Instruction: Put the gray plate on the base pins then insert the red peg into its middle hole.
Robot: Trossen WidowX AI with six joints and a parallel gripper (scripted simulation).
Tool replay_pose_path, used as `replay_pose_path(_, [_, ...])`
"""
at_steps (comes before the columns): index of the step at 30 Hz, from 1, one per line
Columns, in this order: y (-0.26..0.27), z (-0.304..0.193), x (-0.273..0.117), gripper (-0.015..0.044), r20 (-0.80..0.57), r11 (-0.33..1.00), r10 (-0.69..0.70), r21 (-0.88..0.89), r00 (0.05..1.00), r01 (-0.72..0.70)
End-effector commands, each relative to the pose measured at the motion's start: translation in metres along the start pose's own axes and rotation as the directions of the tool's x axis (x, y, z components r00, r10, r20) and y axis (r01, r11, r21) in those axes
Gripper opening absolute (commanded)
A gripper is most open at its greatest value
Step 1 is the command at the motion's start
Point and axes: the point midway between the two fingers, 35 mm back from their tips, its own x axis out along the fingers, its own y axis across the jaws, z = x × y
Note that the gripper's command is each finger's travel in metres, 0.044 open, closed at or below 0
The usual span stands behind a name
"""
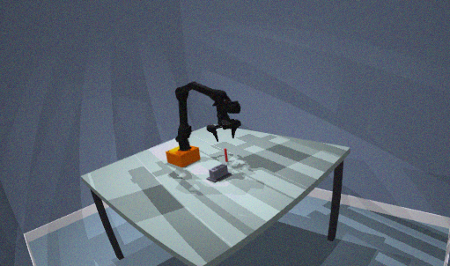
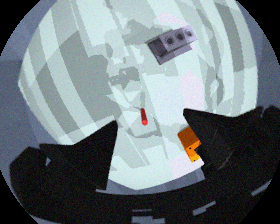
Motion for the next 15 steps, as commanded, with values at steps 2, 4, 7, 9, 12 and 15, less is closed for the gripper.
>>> replay_pose_path(2, [0.0096, -0.0471, 0.0051, 0.0440, -0.018, 0.791, 0.005, 0.612, 1.000, 0.007])
replay_pose_path(4, [0.0082, -0.0476, 0.0051, 0.0440, -0.018, 0.791, 0.005, 0.612, 1.000, 0.007])
replay_pose_path(7, [0.0069, -0.0482, 0.0051, 0.0440, -0.018, 0.791, 0.005, 0.612, 1.000, 0.007])
replay_pose_path(9, [0.0069, -0.0482, 0.0051, 0.0440, -0.018, 0.791, 0.005, 0.612, 1.000, 0.007])
replay_pose_path(12, [0.0069, -0.0482, 0.0051, 0.0440, -0.018, 0.791, 0.005, 0.612, 1.000, 0.007])
replay_pose_path(15, [0.0069, -0.0482, 0.0051, 0.0440, -0.018, 0.791, 0.005, 0.612, 1.000, 0.007])
